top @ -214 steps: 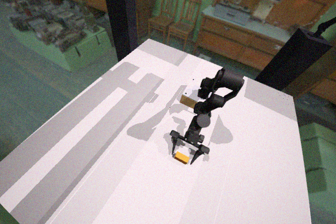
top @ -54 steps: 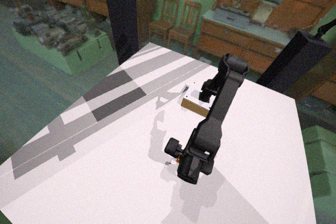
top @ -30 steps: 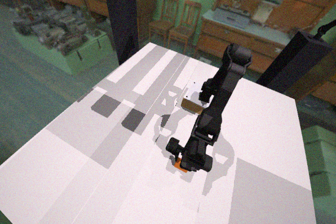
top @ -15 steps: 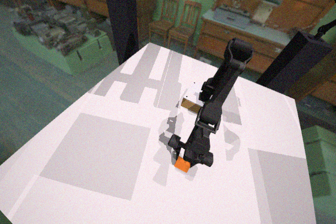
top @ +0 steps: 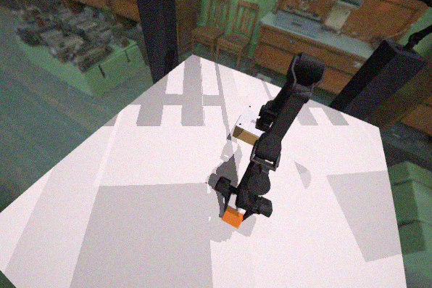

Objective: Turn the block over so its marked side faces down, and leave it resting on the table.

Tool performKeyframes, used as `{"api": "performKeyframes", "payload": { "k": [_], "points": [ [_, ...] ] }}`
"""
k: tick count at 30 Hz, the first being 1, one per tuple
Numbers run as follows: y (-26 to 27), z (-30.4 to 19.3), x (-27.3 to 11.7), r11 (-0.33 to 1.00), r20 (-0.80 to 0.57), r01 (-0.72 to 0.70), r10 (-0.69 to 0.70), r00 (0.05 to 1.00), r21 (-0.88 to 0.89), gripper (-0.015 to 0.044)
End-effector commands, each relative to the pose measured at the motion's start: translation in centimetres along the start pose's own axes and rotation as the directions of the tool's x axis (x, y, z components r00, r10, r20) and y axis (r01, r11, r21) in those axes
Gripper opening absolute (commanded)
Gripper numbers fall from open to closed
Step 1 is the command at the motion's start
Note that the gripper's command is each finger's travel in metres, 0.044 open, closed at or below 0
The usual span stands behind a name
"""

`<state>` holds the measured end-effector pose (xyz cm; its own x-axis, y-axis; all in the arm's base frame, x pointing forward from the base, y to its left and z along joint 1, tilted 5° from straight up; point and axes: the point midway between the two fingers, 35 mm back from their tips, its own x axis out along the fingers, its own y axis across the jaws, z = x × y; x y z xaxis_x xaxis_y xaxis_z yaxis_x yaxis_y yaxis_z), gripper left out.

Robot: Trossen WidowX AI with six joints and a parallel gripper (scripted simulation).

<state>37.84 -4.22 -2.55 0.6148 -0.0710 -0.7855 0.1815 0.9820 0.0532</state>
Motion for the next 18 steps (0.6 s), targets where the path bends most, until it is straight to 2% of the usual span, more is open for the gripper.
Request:
{"api": "performKeyframes", "payload": {
  "k": [1, 18],
  "points": [
    [-0.1, -0.7, 1.1, 1.000, 0.048, 0.008, -0.008, 0.999, 0.001, 0.0000],
    [-0.1, -2.0, 2.5, 1.000, 0.276, 0.009, -0.009, 0.961, 0.001, 0.0000]
  ]
}}
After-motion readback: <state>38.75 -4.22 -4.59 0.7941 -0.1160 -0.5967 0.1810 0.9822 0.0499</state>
